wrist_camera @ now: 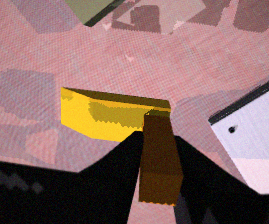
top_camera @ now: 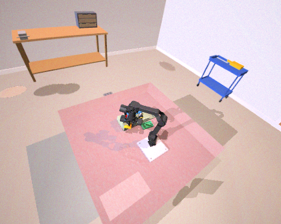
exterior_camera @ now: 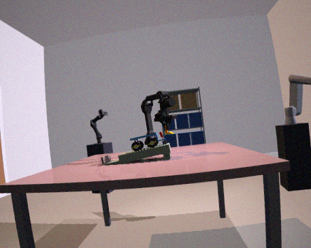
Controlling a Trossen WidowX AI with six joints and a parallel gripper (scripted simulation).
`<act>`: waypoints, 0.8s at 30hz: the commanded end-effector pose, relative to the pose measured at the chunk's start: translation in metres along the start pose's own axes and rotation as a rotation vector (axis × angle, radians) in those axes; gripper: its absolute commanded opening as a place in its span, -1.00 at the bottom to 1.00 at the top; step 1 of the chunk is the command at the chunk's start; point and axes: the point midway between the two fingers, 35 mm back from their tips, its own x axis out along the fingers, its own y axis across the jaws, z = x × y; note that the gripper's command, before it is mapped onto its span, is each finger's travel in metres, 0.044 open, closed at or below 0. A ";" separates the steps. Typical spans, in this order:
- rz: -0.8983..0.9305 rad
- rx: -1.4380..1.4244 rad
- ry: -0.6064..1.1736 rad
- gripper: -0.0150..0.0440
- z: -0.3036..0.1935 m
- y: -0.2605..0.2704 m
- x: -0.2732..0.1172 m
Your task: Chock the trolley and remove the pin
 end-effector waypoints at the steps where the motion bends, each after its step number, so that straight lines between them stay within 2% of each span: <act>1: -0.002 -0.143 0.002 -0.49 0.000 0.000 0.000; 16: -0.004 -0.656 0.003 -0.49 0.000 0.000 0.000; 24: -0.004 -0.681 0.003 -0.49 0.000 0.000 0.000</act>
